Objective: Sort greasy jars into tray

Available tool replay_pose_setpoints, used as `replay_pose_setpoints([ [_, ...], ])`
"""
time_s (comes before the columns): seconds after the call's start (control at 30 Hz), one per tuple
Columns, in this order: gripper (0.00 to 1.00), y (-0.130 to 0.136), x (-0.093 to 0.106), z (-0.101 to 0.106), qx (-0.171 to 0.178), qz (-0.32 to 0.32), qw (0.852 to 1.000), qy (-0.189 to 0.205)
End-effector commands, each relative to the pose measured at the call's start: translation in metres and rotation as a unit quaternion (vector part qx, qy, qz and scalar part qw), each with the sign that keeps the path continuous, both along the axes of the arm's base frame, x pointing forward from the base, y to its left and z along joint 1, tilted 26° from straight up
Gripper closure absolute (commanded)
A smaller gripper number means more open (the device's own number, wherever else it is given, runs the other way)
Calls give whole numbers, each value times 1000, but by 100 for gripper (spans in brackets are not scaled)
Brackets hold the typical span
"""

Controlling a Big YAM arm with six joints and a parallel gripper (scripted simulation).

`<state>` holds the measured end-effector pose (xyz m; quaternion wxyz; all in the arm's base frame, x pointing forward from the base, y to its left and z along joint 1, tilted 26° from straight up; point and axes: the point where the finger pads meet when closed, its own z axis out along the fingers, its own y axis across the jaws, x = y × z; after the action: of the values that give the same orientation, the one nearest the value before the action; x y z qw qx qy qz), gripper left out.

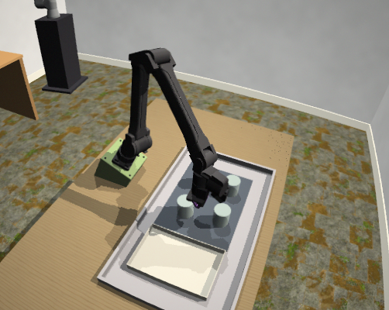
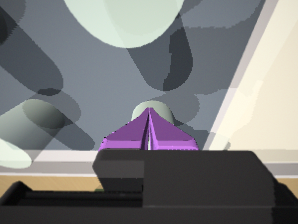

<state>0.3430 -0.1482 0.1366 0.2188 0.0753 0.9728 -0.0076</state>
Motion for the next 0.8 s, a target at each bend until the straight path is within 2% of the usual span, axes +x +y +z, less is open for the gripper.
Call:
replay_pose_setpoints([
  [0.0,100,-3,-5,0,-3,0,1000,-4],
  [0.77,100,-2,-7,-1,-3,0,1000,-4],
])
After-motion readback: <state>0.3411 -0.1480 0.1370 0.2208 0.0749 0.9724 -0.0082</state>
